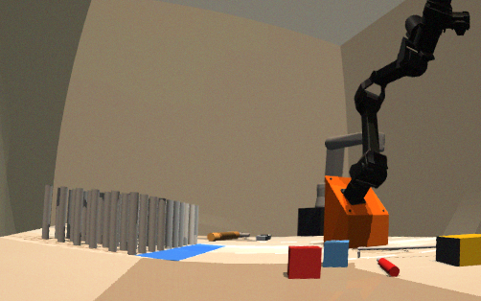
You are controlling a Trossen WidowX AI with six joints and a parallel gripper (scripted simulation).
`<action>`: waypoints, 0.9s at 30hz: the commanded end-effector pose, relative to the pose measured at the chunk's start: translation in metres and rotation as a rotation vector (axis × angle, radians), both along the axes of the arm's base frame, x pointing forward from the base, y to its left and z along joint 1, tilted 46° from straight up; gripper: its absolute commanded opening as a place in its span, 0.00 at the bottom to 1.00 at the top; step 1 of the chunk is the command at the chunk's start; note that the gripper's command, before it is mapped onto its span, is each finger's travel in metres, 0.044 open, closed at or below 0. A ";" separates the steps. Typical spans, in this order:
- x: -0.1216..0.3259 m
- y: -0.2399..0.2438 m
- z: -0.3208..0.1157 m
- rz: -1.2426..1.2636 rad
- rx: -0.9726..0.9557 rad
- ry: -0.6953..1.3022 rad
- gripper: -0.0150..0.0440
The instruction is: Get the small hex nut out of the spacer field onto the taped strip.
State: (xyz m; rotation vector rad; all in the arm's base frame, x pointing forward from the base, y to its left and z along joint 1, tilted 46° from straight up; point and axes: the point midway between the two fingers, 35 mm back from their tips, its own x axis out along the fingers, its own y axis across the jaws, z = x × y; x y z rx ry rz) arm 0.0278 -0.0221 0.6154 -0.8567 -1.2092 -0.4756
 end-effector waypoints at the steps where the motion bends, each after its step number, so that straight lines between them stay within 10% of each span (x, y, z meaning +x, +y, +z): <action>1: 0.001 0.003 0.000 0.003 -0.003 0.002 0.98; 13: 0.114 0.136 -0.053 0.173 -0.165 0.294 1.00; 27: 0.265 0.169 -0.172 0.318 -0.083 0.750 1.00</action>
